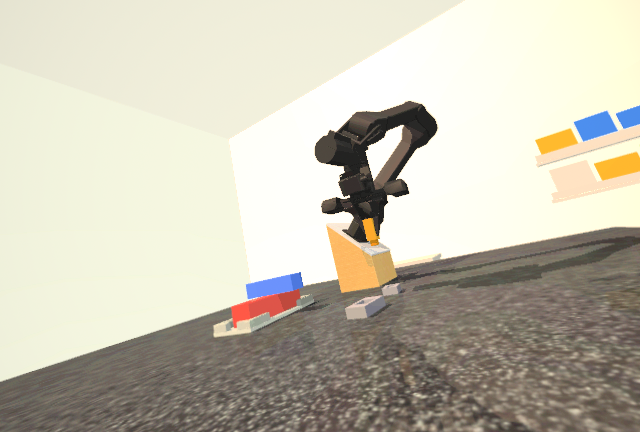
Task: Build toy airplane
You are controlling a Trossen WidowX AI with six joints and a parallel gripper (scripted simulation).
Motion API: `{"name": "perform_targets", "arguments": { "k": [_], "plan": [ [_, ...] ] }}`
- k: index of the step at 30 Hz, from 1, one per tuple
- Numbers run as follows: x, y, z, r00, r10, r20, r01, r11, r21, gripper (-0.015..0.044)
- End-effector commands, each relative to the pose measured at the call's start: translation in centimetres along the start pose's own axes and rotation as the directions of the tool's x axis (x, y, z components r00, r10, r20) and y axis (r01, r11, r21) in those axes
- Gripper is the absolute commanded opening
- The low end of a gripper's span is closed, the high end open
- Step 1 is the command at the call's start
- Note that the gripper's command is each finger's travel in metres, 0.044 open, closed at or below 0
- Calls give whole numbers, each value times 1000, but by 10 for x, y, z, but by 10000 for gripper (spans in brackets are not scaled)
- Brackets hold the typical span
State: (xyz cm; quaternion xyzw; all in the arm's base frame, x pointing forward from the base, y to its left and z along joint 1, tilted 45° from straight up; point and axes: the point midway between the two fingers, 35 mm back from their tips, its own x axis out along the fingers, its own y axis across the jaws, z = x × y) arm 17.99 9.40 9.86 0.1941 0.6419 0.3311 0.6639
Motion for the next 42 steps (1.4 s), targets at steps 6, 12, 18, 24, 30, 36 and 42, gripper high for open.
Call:
{"name": "perform_targets", "arguments": {
  "k": [6, 12, 18, 24, 30, 36, 42],
  "plan": [
    [-30, 5, -3, 1000, 21, -1, -21, 1000, 2, 0],
    [-35, 5, -3, 1000, 25, 0, -25, 1000, 3, 0],
    [-37, -4, 9, 1000, 23, 0, -23, 1000, 6, 0],
    [-37, -15, 21, 1000, 21, 5, -21, 1000, 4, 0],
    [-37, -27, 33, 1000, 20, 11, -20, 1000, 0, 0],
    [-37, -39, 43, 1000, 18, 11, -18, 1000, 4, 0],
    [-37, -52, 53, 1000, 16, 11, -17, 1000, 9, 0]
  ]
}}
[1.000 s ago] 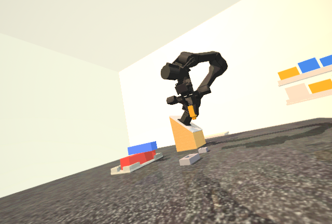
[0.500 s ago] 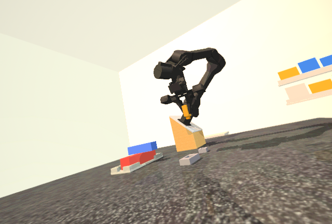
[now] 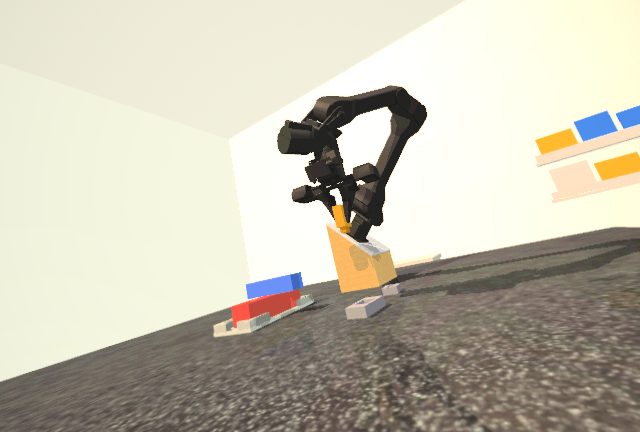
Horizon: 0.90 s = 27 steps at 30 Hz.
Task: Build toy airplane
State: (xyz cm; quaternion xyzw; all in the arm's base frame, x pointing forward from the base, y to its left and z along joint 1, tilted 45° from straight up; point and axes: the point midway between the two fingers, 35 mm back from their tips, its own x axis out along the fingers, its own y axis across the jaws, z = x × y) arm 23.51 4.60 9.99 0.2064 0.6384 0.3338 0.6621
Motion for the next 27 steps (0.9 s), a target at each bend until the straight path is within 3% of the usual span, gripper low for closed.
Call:
{"name": "perform_targets", "arguments": {
  "k": [1, 27],
  "plan": [
    [0, -11, 9, 1000, -6, 2, 6, 1000, -2, 0],
    [8, -75, 44, 1000, -10, 0, 10, 1000, 16, 0]
  ]
}}
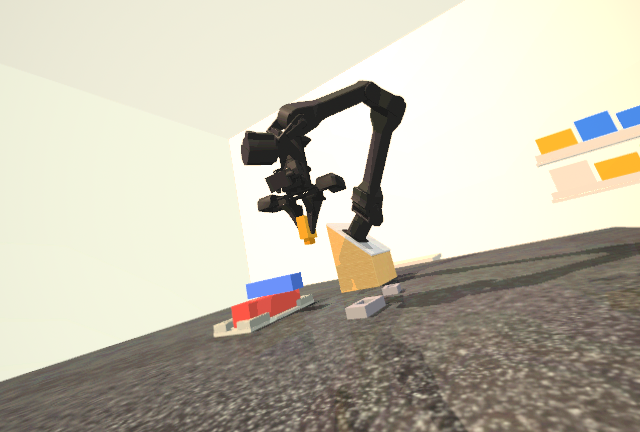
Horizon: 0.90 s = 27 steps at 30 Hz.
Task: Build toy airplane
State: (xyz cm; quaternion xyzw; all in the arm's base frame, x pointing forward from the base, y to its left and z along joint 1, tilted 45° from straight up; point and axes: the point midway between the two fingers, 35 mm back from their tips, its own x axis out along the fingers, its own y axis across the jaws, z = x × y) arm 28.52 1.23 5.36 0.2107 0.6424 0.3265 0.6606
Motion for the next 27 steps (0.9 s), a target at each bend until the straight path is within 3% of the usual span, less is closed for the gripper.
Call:
{"name": "perform_targets", "arguments": {
  "k": [1, 27],
  "plan": [
    [2, -13, 6, 1000, -5, 1, 5, 1000, -2, 0],
    [22, -88, 27, 1000, -5, 0, 5, 1000, 15, 0]
  ]
}}
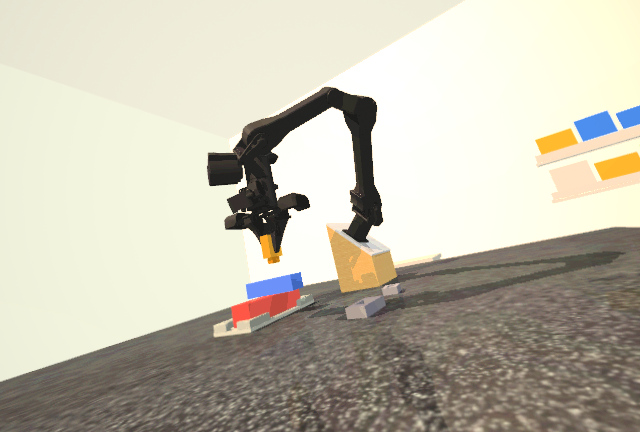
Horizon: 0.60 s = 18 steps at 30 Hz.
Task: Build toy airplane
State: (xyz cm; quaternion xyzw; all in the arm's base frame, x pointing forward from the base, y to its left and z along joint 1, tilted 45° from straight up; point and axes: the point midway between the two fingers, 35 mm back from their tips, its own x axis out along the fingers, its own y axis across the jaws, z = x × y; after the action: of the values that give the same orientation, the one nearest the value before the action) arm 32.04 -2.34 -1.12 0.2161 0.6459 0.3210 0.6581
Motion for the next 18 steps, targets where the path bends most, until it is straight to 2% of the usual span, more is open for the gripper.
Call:
{"name": "perform_targets", "arguments": {
  "k": [1, 18],
  "plan": [
    [4, -15, 3, 1000, -5, 1, 5, 1000, -2, 0],
    [24, -66, 7, 1000, -2, 0, 2, 1000, 9, 0]
  ]
}}
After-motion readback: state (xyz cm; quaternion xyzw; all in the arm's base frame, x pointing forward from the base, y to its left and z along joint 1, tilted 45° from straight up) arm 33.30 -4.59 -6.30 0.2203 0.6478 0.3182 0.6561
